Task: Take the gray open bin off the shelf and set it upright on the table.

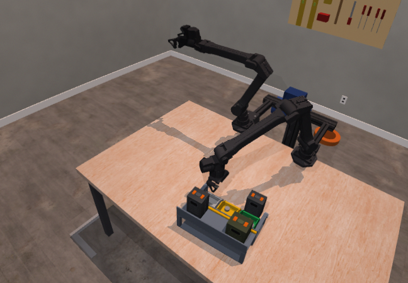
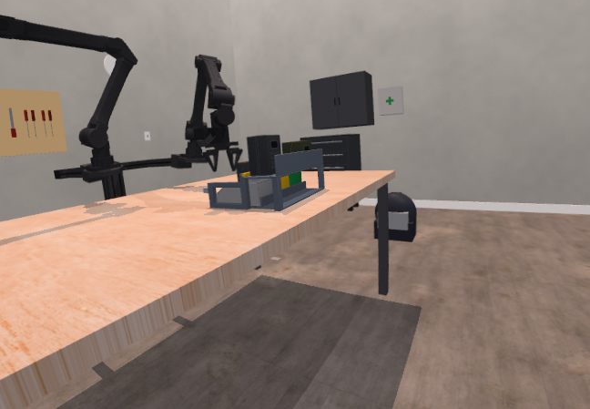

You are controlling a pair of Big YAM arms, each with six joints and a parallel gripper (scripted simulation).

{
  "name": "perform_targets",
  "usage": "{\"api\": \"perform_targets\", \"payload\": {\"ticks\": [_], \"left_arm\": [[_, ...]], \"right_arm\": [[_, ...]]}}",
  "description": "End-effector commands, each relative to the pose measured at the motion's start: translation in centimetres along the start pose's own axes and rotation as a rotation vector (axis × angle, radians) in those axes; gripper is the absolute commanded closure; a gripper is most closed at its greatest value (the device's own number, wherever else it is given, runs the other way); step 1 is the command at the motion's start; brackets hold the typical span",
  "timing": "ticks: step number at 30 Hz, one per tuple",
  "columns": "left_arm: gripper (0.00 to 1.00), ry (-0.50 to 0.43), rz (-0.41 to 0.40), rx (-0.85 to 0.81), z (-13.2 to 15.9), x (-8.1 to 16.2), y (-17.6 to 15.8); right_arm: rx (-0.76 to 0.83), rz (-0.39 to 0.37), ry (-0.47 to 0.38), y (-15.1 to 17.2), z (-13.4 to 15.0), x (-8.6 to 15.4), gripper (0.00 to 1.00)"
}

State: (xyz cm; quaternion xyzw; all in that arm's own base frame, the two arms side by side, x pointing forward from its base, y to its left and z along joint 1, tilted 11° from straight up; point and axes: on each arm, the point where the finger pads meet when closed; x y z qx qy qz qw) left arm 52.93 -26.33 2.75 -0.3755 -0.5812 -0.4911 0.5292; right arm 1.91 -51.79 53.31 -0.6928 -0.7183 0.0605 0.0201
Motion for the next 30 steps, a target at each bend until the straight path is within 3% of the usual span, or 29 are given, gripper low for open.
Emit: {"api": "perform_targets", "payload": {"ticks": [1, 7, 8, 30], "left_arm": [[0.1, -0.059, -0.067, 0.018, -2.22, 4.43, 2.23], [0.1, -0.06, -0.068, 0.018, -2.25, 4.45, 2.22], [1.0, -0.06, -0.068, 0.018, -2.27, 4.46, 2.2], [1.0, -0.059, -0.068, 0.018, -2.32, 4.51, 2.17]], "right_arm": [[-0.009, 0.018, -0.029, -0.79, -1.02, 0.63, 0.0], [-0.009, 0.018, -0.029, -0.79, -1.02, 0.63, 0.0], [-0.009, 0.018, -0.029, -0.79, -1.02, 0.63, 0.0], [-0.009, 0.018, -0.029, -0.79, -1.02, 0.63, 0.0]]}}
Point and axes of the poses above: on each arm, the point where the finger pads meet when closed, its own x axis back along the fingers, its own y axis across the jaws, z = x × y, and after that the axes turned 6 degrees about x, right-handed
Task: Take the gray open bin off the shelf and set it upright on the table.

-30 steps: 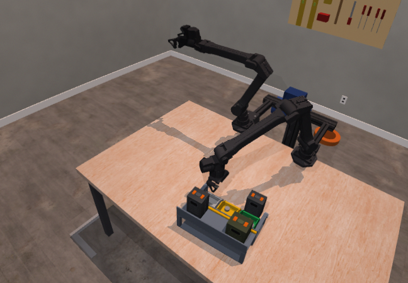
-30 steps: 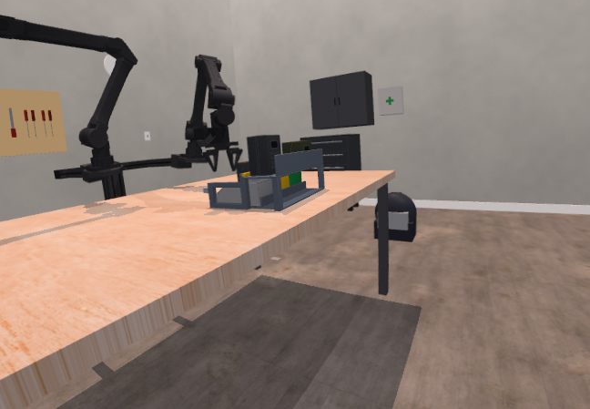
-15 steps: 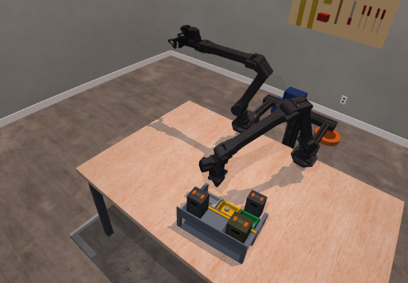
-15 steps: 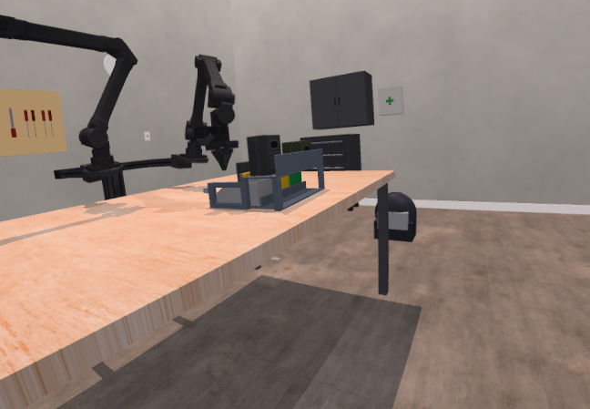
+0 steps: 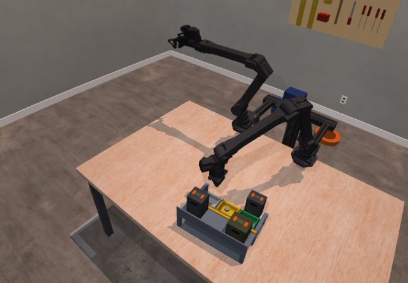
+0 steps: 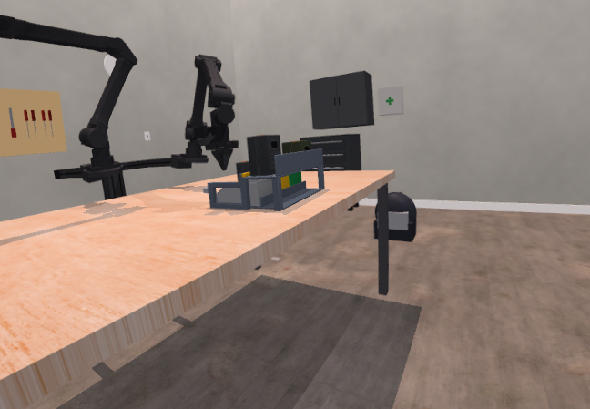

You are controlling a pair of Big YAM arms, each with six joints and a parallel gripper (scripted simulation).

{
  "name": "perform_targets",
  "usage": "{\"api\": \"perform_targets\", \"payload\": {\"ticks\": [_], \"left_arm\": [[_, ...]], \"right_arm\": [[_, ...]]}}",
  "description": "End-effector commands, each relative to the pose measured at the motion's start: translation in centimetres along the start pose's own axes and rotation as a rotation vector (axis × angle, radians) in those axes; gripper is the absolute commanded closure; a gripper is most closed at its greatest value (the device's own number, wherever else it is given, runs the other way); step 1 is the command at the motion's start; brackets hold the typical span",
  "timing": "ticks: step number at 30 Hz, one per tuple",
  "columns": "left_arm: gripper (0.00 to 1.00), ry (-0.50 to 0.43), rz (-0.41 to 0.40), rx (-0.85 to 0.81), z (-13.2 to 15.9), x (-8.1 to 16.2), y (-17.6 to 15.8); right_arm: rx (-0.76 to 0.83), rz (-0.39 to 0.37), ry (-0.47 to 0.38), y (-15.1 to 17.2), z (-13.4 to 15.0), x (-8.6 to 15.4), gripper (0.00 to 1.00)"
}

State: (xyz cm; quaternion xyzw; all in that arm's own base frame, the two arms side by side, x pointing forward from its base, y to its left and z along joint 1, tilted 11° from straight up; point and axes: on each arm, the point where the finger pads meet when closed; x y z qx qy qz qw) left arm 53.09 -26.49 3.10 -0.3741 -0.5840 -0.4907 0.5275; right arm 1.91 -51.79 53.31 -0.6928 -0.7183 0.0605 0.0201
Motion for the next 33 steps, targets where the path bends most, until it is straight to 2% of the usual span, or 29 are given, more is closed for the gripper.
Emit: {"api": "perform_targets", "payload": {"ticks": [1, 21, 22, 33], "left_arm": [[1.0, -0.056, -0.063, 0.015, -2.16, 4.16, 2.01], [1.0, -0.057, -0.064, 0.015, -2.23, 4.21, 2.05], [0.1, -0.057, -0.064, 0.02, -1.93, 4.07, 2.28], [0.1, -0.059, -0.066, 0.02, -2.0, 4.1, 2.33]], "right_arm": [[-0.009, 0.018, -0.029, -0.79, -1.02, 0.63, 0.0], [-0.009, 0.018, -0.029, -0.79, -1.02, 0.63, 0.0], [-0.009, 0.018, -0.029, -0.79, -1.02, 0.63, 0.0], [-0.009, 0.018, -0.029, -0.79, -1.02, 0.63, 0.0]]}}
Point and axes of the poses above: on each arm, the point where the finger pads meet when closed, its own x axis back along the fingers, its own y axis across the jaws, z = x × y, and after that the axes turned 6 degrees about x, right-handed
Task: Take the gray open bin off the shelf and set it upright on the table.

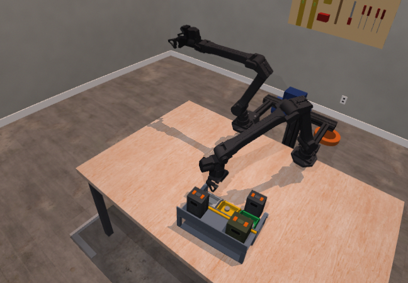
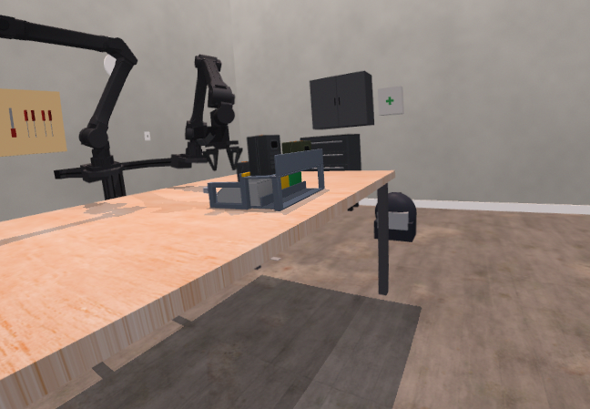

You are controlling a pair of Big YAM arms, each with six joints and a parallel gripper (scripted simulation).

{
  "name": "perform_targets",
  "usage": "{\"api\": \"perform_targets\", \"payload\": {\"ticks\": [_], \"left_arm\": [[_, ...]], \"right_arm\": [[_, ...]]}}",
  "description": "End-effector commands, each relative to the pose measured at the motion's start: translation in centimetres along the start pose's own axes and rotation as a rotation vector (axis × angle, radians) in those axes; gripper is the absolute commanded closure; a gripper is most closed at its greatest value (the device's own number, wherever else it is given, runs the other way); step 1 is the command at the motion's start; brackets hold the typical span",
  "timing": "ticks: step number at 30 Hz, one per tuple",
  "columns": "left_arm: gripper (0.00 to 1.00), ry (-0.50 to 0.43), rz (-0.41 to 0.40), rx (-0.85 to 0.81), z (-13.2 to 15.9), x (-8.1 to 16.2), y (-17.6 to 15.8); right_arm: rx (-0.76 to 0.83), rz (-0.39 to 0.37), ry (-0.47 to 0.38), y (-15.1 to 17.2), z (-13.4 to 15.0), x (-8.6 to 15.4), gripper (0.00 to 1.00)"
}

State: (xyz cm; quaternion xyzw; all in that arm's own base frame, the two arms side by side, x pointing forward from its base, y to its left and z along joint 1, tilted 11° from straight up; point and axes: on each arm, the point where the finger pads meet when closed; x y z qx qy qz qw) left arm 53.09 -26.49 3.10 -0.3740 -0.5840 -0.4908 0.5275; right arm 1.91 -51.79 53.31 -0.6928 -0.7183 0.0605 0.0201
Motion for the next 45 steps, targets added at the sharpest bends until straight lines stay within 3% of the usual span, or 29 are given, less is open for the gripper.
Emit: {"api": "perform_targets", "payload": {"ticks": [1, 28, 36, 45], "left_arm": [[0.1, -0.06, -0.067, 0.02, -2.0, 4.1, 2.3], [0.1, -0.065, -0.073, 0.021, -2.2, 4.1, 2.5], [0.1, -0.043, -0.05, 0.021, -2.1, 1.1, 2.2], [0.1, -0.039, -0.048, 0.022, -1.5, -0.1, 2.6]], "right_arm": [[-0.009, 0.018, -0.029, -0.8, -1.0, 0.6, 0.0], [-0.009, 0.018, -0.029, -0.8, -1.0, 0.6, 0.0], [-0.009, 0.018, -0.029, -0.8, -1.0, 0.6, 0.0], [-0.009, 0.018, -0.029, -0.8, -1.0, 0.6, 0.0]]}}
Point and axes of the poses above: on each arm, the point where the finger pads meet when closed, its own x axis back along the fingers, its own y axis across the jaws, z = x × y, and after that the axes turned 6 degrees about x, right-handed
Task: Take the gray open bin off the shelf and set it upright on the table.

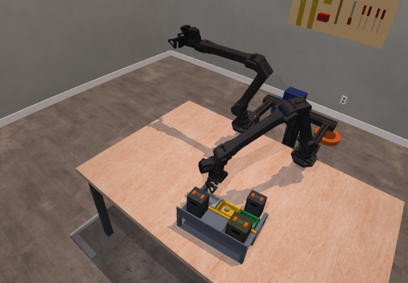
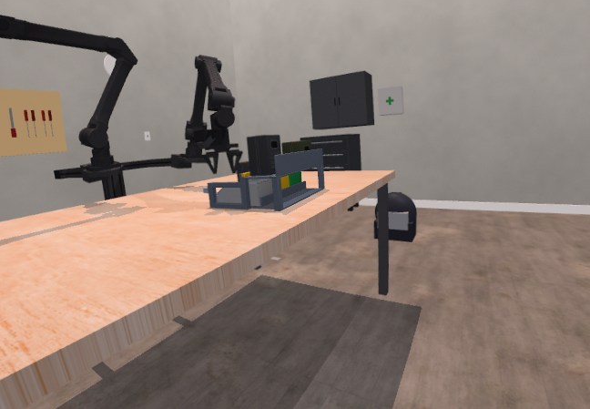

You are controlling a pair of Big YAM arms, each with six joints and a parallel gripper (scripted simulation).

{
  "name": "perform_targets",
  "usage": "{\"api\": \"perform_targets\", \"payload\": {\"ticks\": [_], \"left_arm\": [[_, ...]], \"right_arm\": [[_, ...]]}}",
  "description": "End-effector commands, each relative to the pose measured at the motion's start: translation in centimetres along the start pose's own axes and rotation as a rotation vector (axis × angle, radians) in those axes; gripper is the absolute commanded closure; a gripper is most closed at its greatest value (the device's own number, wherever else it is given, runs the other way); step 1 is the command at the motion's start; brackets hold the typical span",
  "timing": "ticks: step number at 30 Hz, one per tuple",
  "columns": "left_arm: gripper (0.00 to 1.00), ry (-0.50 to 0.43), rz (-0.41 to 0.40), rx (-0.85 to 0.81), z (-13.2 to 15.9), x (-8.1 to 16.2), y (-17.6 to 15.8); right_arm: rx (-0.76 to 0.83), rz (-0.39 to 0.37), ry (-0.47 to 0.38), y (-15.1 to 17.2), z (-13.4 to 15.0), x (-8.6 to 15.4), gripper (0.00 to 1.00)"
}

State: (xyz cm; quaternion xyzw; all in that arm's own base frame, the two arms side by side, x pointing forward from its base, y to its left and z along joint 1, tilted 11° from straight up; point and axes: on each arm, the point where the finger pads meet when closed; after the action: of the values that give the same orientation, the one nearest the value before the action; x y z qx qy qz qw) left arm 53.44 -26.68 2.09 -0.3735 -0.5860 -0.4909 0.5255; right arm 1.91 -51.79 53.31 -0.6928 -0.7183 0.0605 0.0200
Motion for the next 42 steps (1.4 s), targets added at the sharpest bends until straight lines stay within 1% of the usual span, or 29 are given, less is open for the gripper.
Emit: {"api": "perform_targets", "payload": {"ticks": [1, 3, 8, 12, 14, 17, 18, 19, 20, 21, 26, 28, 29, 31, 32, 34, 36, 39, 42], "left_arm": [[0.1, -0.047, -0.058, 0.025, -1.2, 1.8, 2.9], [0.1, -0.026, -0.034, 0.018, -0.7, -0.1, 2.2], [0.1, -0.003, -0.008, -0.001, 0.0, -2.2, 0.6], [0.1, -0.006, -0.012, 0.006, 0.2, -2.9, 1.0], [0.1, 0.0, -0.005, 0.004, 0.4, -3.6, 0.7], [0.1, -0.001, -0.006, 0.003, 0.3, -3.7, 0.7], [0.1, -0.055, -0.064, 0.003, -1.5, -0.2, 2.4], [0.1, -0.045, -0.053, 0.002, -1.2, -1.2, 2.1], [0.1, -0.026, -0.033, 0.0, -0.9, -2.9, 1.6], [0.1, -0.016, -0.022, 0.0, -0.6, -3.8, 1.3], [0.1, -0.006, -0.011, 0.004, 0.1, -5.0, 1.0], [0.1, -0.004, -0.009, 0.003, 0.2, -5.4, 0.8], [0.1, -0.015, -0.021, 0.005, 0.0, -4.6, 1.1], [0.1, -0.026, -0.032, 0.004, -0.5, -4.2, 1.6], [0.1, -0.02, -0.026, 0.002, -0.5, -4.8, 1.4], [0.1, -0.02, -0.026, 0.002, -0.5, -4.8, 1.4], [0.1, -0.013, -0.018, 0.001, -0.3, -5.4, 1.1], [0.1, -0.019, -0.025, 0.004, -0.3, -5.0, 1.4], [0.1, -0.018, -0.024, 0.004, -0.3, -5.1, 1.3]], "right_arm": [[-0.009, 0.018, -0.029, -0.8, -1.0, 0.6, 0.0], [-0.009, 0.018, -0.029, -0.8, -1.0, 0.6, 0.0], [-0.009, 0.018, -0.029, -0.8, -1.0, 0.6, 0.0], [-0.009, 0.018, -0.029, -0.8, -1.0, 0.6, 0.0], [-0.009, 0.018, -0.029, -0.8, -1.0, 0.6, 0.0], [-0.009, 0.018, -0.029, -0.8, -1.0, 0.6, 0.0], [-0.009, 0.018, -0.029, -0.8, -1.0, 0.6, 0.0], [-0.009, 0.018, -0.029, -0.8, -1.0, 0.6, 0.0], [-0.009, 0.018, -0.029, -0.8, -1.0, 0.6, 0.0], [-0.009, 0.018, -0.029, -0.8, -1.0, 0.6, 0.0], [-0.009, 0.018, -0.029, -0.8, -1.0, 0.6, 0.0], [-0.009, 0.018, -0.029, -0.8, -1.0, 0.6, 0.0], [-0.009, 0.018, -0.029, -0.8, -1.0, 0.6, 0.0], [-0.009, 0.018, -0.029, -0.8, -1.0, 0.6, 0.0], [-0.009, 0.018, -0.029, -0.8, -1.0, 0.6, 0.0], [-0.009, 0.018, -0.029, -0.8, -1.0, 0.6, 0.0], [-0.009, 0.018, -0.029, -0.8, -1.0, 0.6, 0.0], [-0.009, 0.018, -0.029, -0.8, -1.0, 0.6, 0.0], [-0.009, 0.018, -0.029, -0.8, -1.0, 0.6, 0.0]]}}
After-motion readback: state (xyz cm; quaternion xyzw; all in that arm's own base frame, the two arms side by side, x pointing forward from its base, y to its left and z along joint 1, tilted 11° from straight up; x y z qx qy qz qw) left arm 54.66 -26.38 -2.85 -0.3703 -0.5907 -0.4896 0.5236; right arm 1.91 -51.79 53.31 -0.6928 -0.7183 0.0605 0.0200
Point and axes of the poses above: on each arm, the point where the finger pads meet when closed, its own x axis back along the fingers, its own y axis across the jaws, z = x × y, and after that the axes turned 6 degrees about x, right-handed
